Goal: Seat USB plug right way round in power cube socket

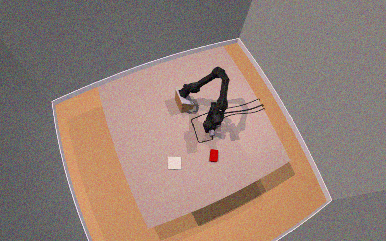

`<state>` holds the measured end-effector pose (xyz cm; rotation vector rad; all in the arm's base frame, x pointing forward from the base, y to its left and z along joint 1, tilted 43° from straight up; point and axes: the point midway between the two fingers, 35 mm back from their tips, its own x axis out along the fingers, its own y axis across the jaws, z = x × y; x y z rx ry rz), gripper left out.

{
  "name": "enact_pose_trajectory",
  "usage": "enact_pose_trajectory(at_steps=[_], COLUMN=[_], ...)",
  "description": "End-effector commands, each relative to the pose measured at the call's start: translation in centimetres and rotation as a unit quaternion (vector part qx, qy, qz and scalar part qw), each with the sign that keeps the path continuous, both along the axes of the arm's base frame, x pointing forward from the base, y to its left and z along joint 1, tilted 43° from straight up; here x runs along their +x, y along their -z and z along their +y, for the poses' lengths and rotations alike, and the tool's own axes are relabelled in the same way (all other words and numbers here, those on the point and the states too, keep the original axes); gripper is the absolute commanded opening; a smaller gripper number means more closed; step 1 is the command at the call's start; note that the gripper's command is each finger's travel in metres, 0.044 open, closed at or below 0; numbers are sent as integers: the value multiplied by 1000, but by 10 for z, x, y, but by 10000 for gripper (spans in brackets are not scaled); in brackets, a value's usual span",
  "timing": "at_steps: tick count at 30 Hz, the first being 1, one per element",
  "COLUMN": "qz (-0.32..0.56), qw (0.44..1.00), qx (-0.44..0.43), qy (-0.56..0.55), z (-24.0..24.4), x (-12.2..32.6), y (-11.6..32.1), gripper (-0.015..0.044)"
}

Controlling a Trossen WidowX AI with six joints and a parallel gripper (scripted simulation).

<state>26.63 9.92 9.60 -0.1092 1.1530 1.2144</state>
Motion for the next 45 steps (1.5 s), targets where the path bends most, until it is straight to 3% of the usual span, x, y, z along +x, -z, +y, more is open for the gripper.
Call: enact_pose_trajectory(at_steps=[1,25,45], qz=[-38,-241,-244], qw=[998,933,931], qx=[6,37,37], qy=[-42,-265,-268], z=[0,0,0], x=[0,0,0], y=[0,0,1], gripper=[0,0,0])
